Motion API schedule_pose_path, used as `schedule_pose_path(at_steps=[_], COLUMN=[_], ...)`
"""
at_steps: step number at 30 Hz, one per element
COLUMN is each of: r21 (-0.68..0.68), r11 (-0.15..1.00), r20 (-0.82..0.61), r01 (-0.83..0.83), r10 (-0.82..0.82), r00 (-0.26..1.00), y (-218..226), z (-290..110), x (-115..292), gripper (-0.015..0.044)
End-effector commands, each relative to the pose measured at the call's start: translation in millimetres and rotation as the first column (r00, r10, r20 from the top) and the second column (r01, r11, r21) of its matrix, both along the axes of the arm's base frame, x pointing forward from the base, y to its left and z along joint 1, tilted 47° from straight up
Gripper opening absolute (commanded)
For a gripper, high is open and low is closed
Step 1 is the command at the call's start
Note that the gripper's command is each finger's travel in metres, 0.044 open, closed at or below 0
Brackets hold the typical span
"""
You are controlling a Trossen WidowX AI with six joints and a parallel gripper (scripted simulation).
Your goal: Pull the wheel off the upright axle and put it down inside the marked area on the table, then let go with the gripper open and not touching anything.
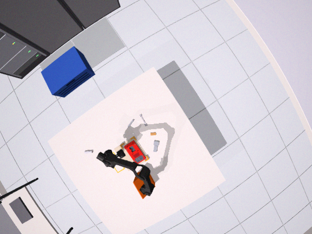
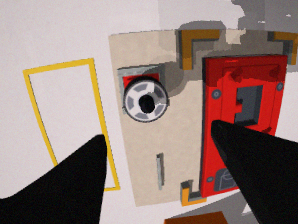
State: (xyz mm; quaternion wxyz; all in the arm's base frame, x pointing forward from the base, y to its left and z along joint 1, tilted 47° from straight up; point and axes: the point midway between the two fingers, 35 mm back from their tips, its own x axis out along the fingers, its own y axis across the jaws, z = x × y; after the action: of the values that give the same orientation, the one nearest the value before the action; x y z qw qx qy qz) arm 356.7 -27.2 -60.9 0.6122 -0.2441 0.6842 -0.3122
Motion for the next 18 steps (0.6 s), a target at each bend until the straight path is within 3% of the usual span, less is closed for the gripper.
schedule_pose_path(at_steps=[1,12,18], r21=[0.003,0.001,0.0], r11=[1.0,1.0,1.0], r20=[-0.004,-0.004,-0.004], r01=[-0.003,-0.003,-0.003], r10=[0.003,0.003,0.003], r00=[1.0,1.0,1.0], y=[1.6,-48.6,-52.7], z=[-0.5,-48.5,-52.4], x=[-4.3,-12.1,-12.4], gripper=[0.03,0.03,0.03])
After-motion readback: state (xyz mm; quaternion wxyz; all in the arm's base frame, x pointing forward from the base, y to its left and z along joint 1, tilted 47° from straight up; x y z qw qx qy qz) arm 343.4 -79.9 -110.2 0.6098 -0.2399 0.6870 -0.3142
